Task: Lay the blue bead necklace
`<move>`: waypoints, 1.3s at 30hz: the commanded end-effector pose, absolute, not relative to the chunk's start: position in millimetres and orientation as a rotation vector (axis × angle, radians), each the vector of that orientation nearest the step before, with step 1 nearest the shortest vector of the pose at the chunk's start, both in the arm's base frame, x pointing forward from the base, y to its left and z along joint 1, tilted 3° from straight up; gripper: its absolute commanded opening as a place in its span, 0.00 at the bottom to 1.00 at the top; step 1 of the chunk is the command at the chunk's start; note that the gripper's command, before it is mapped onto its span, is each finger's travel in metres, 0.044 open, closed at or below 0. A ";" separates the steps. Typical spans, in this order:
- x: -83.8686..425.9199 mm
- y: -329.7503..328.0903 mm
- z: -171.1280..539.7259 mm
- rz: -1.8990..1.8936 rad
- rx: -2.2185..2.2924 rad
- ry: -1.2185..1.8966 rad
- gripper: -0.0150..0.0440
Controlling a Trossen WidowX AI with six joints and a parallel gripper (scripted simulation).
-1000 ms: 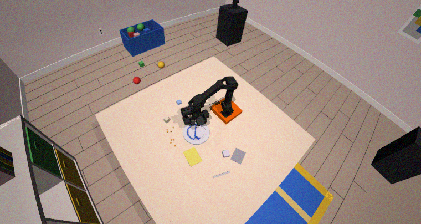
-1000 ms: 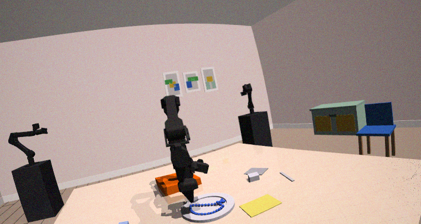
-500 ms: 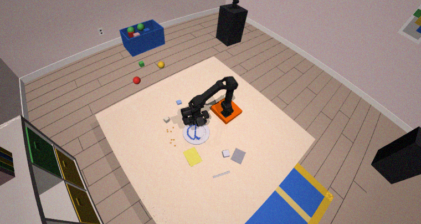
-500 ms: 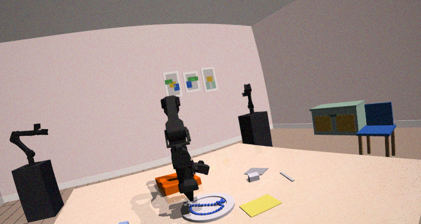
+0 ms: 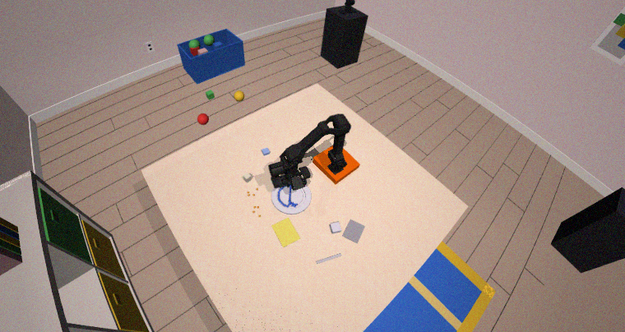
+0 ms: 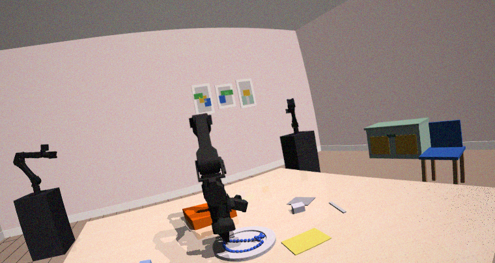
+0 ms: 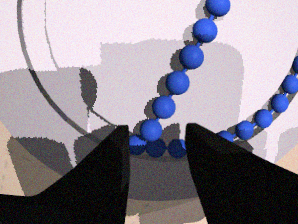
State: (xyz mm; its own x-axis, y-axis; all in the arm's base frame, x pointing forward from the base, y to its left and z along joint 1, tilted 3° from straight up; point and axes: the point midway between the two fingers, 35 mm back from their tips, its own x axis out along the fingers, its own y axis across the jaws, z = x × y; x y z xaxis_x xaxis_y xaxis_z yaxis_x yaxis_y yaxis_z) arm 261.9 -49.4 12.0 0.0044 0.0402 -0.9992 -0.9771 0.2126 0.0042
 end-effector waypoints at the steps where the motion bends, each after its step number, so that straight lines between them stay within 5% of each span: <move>1: 259.9 -48.8 5.2 1.073 -1.009 1.285 0.46; 5: 259.9 -48.8 5.2 1.073 -1.009 1.285 0.46; 10: 260.8 -49.0 8.0 1.072 -1.018 1.277 0.25; 39: 260.8 -49.0 8.0 1.072 -1.018 1.277 0.25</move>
State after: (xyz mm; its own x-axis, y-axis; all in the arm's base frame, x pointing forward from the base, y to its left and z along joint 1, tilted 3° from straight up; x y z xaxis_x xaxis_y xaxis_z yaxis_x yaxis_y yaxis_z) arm 260.7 -48.9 7.8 -0.0010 0.0413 -0.9991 -0.9769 0.2133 0.0098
